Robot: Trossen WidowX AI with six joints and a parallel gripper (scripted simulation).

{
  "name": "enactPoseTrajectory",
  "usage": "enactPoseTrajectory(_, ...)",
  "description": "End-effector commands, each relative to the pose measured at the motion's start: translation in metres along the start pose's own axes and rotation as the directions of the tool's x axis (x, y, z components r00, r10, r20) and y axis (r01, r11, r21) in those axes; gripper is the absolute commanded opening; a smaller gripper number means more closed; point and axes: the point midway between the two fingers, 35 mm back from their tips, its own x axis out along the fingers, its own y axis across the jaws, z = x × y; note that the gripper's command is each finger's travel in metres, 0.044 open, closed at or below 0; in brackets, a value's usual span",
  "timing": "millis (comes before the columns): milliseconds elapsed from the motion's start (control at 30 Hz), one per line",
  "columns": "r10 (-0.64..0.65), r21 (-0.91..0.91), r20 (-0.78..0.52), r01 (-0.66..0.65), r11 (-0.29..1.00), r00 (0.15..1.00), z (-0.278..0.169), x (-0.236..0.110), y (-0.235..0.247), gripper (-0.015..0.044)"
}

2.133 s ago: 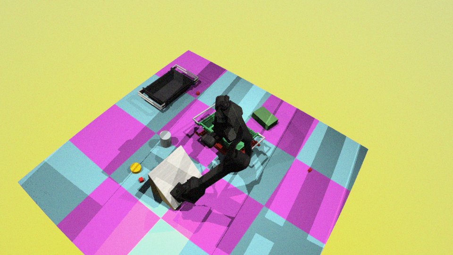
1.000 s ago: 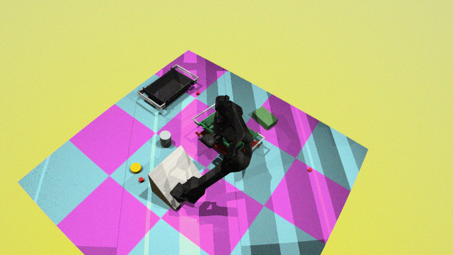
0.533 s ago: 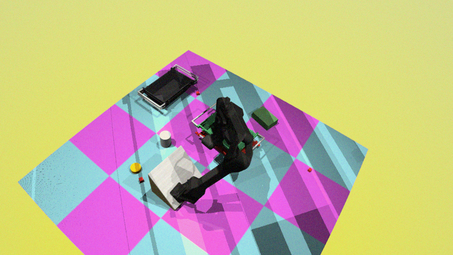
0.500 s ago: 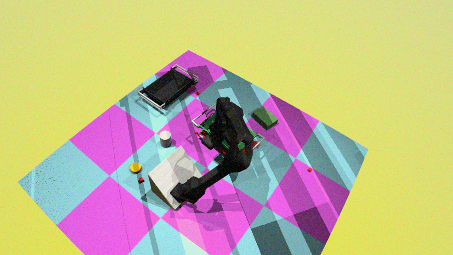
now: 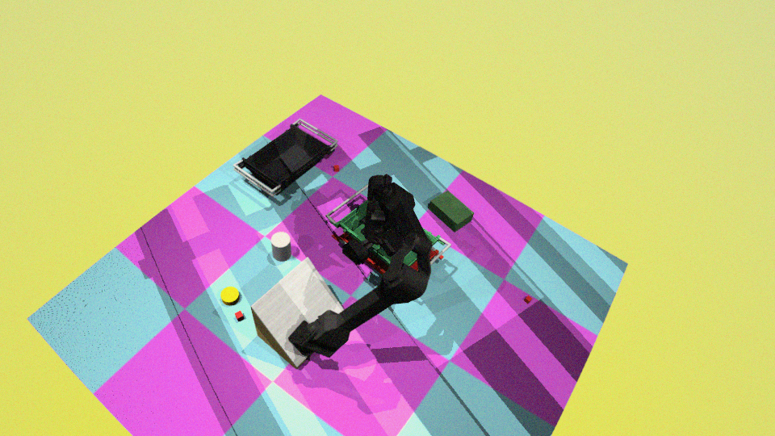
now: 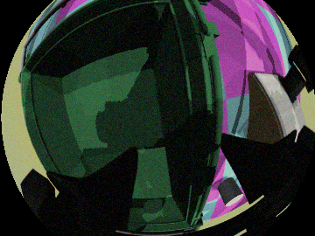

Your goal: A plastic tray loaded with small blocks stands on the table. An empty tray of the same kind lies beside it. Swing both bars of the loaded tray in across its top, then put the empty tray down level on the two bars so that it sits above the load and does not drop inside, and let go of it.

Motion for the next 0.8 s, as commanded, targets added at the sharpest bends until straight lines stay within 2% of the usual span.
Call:
enactPoseTrajectory(0, -0.001, 0.001, 0.001, 0.001, 1.000, 1.000, 0.000, 0.000, 0.000, 0.0440)
enactPoseTrajectory(300, 0.004, -0.006, -0.002, -0.004, 1.000, 1.000, 0.000, -0.006, 0.001, 0.0440)
enactPoseTrajectory(767, 0.056, -0.081, -0.031, -0.058, 0.995, 0.998, -0.001, -0.089, 0.001, 0.0440)
